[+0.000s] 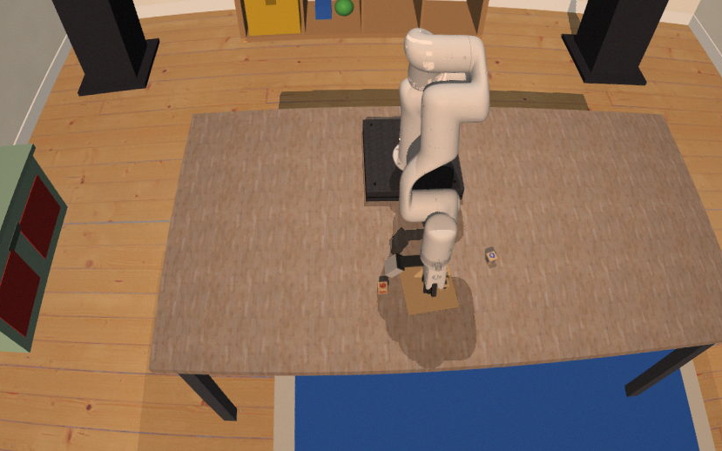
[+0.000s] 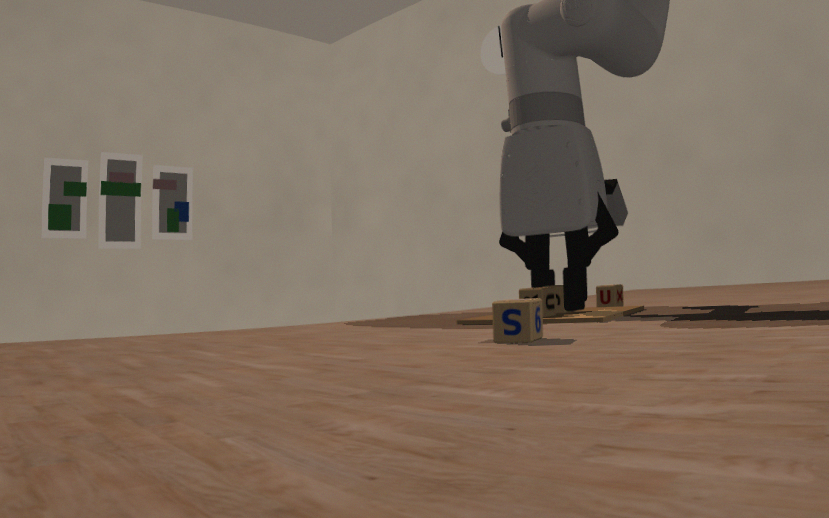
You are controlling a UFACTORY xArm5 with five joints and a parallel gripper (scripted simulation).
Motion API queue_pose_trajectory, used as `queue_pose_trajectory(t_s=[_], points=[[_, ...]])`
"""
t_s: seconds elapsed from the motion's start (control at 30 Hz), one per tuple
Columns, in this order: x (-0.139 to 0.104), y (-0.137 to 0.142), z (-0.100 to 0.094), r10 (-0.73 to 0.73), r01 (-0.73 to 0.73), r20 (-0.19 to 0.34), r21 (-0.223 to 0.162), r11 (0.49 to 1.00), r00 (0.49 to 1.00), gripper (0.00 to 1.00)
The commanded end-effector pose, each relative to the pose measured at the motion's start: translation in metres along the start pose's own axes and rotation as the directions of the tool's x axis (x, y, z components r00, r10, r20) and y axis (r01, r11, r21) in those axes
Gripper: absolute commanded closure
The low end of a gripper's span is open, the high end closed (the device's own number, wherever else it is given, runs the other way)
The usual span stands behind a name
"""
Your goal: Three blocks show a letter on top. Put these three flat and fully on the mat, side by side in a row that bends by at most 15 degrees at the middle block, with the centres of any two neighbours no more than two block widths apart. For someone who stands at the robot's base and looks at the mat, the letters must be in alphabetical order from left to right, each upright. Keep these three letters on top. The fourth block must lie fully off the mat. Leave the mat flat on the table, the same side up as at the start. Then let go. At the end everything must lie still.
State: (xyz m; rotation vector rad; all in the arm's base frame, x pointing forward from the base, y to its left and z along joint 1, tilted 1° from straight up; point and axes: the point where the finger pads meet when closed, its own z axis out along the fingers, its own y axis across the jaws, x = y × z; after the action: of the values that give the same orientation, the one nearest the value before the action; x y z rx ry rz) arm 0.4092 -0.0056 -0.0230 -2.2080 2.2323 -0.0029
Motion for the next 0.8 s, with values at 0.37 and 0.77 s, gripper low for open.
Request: queue_pose_trajectory(t_s=[0.37,0.77], points=[[0.0,-0.0013,-0.001,0.0,0.0,0.0,0.003,1.0,1.0,0.74],[0.0,-0.0013,-0.001,0.0,0.0,0.0,0.003,1.0,1.0,0.58]])
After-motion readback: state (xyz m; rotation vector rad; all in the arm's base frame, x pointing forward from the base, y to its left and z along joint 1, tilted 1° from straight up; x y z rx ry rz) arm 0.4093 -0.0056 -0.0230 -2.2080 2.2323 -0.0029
